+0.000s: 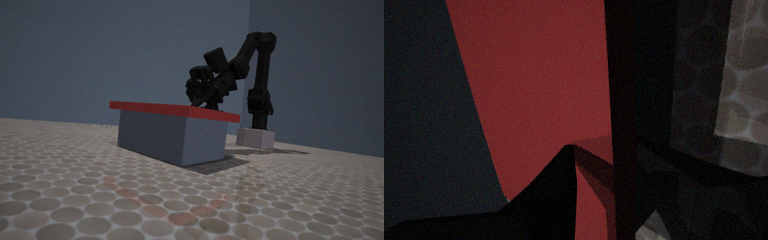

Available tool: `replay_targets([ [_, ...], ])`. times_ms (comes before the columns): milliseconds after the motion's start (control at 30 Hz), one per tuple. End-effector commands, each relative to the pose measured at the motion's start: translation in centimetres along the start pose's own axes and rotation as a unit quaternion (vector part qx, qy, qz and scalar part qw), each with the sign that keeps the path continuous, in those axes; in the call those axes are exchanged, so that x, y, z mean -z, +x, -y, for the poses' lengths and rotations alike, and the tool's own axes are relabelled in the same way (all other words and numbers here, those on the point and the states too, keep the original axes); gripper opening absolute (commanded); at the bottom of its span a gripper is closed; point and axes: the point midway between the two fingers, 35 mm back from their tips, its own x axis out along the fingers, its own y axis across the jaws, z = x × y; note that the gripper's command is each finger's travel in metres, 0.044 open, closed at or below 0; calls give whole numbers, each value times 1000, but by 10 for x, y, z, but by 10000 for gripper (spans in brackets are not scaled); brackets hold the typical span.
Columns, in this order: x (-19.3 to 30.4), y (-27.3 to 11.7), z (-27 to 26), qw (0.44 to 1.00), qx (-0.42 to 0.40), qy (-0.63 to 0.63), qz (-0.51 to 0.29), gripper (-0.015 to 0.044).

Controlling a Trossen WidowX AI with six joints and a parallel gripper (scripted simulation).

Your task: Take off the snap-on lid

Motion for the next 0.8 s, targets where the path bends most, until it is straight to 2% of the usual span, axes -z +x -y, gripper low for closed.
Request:
replay_targets([
  [0,0,-1,-2,1000,-1,0,0,0],
  [767,0,-5,-4,1000,-1,0,0,0],
])
